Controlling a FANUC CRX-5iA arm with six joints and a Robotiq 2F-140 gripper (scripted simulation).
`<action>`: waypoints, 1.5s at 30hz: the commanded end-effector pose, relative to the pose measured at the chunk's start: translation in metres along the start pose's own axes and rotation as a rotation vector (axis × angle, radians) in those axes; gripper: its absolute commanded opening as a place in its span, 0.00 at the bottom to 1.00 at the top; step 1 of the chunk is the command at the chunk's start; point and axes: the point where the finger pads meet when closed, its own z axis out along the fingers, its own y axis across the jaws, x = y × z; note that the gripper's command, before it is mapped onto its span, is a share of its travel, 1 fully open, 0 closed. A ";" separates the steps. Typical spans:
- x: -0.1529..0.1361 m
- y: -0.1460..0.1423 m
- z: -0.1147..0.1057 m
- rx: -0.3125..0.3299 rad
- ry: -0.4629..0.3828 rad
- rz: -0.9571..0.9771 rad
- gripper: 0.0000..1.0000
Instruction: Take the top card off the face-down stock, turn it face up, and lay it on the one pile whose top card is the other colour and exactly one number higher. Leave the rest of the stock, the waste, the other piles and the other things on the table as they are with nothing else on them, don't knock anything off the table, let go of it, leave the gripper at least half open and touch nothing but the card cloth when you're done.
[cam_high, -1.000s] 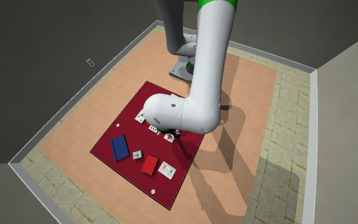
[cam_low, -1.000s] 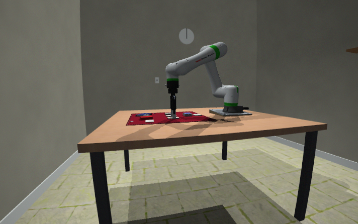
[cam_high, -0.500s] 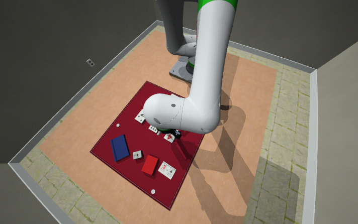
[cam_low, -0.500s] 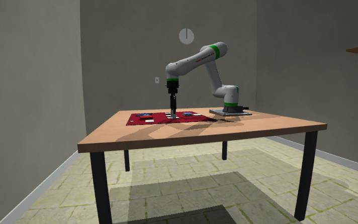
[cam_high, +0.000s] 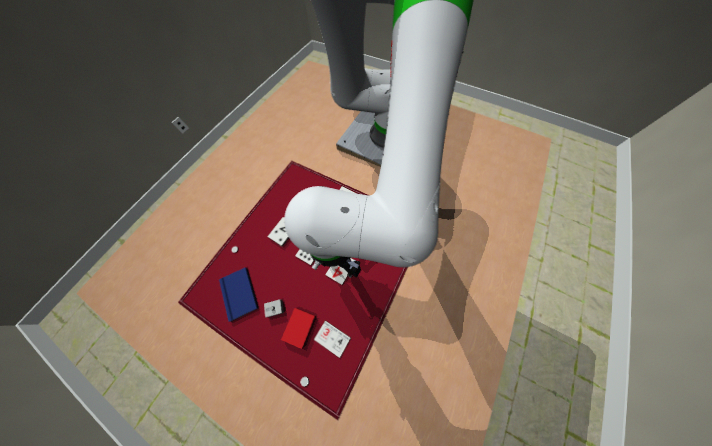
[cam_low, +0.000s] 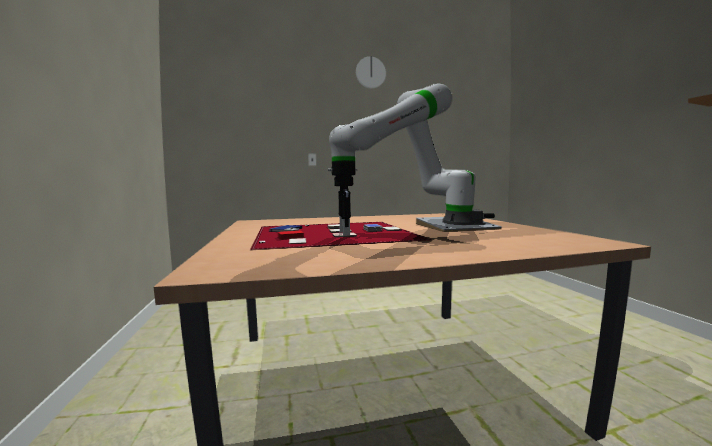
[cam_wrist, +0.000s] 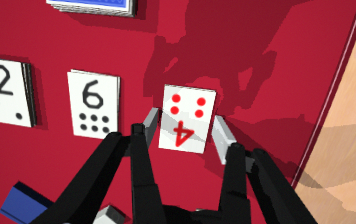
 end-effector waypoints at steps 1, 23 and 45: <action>0.000 0.000 0.000 0.000 0.000 0.000 0.50; 0.000 0.000 -0.018 0.000 0.000 0.000 0.50; 0.000 0.000 -0.098 0.000 0.000 0.000 0.50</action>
